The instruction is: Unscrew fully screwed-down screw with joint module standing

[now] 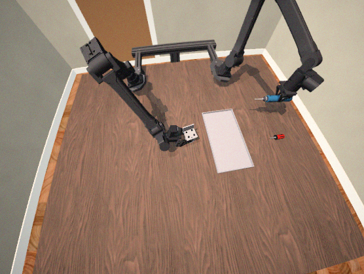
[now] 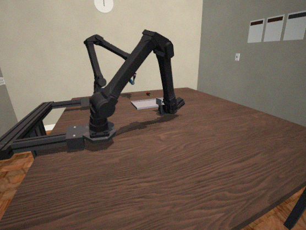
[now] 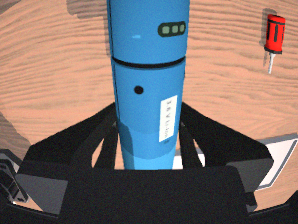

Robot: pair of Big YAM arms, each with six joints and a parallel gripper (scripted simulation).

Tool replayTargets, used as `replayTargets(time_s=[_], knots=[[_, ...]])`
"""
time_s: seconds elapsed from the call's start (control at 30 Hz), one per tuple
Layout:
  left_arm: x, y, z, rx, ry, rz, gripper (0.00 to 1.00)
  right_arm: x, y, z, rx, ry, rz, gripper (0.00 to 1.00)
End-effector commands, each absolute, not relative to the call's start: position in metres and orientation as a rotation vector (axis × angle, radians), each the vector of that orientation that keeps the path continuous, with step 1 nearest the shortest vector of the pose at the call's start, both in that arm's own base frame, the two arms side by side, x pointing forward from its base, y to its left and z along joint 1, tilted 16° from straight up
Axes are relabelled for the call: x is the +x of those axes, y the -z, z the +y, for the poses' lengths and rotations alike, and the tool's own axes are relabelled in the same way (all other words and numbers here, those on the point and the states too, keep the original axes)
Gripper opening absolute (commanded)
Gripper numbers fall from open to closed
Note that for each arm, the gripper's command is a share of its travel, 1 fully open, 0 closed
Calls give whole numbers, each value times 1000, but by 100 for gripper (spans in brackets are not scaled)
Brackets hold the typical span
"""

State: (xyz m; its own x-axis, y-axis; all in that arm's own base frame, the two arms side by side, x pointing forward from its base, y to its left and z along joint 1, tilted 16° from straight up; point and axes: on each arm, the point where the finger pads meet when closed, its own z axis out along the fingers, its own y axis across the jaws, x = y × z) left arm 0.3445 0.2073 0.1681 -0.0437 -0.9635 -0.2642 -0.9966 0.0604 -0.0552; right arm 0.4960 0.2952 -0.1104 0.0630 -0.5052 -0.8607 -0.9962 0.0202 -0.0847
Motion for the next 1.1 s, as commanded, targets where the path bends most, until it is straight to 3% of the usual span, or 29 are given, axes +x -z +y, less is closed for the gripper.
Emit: replayTargets(time_s=[0.0, 1.07], knots=[[367, -209, 212, -1944, -161, 2027, 42, 507, 102, 300, -1585, -803, 1516, 59], [395, -160, 174, -1676, -139, 2214, 42, 507, 102, 300, -1585, -803, 1516, 59]])
